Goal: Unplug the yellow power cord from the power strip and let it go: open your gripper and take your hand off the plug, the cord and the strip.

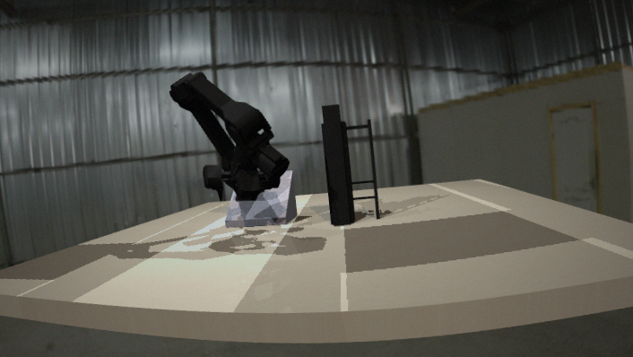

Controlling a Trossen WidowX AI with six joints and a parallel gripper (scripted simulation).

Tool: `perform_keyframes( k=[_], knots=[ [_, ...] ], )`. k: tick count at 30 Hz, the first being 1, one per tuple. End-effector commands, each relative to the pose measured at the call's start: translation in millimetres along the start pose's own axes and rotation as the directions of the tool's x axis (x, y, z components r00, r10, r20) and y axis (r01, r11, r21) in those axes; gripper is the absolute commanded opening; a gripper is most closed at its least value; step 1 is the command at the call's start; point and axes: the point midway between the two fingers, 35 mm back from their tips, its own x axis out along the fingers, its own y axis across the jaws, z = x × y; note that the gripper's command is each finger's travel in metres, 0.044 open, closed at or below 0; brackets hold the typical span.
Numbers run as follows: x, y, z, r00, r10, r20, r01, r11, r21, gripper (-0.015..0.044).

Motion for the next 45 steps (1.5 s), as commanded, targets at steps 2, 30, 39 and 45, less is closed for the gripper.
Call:
perform_keyframes(
  k=[2, 30, 39, 45],
  knots=[
    [0.5, -0.3, -0.1, 1.000, 0.002, 0.000, -0.002, 1.000, 0.014, 0.0348],
    [-83.1, 86.4, 101.8, 0.858, 0.389, 0.335, -0.368, 0.921, -0.126, 0.0160],
    [-136.2, 135.1, 129.1, 0.722, 0.541, 0.431, -0.396, 0.834, -0.384, 0.0160],
    [-174.8, 171.9, 134.9, 0.618, 0.639, 0.459, -0.354, 0.746, -0.564, 0.0160]
  ],
)
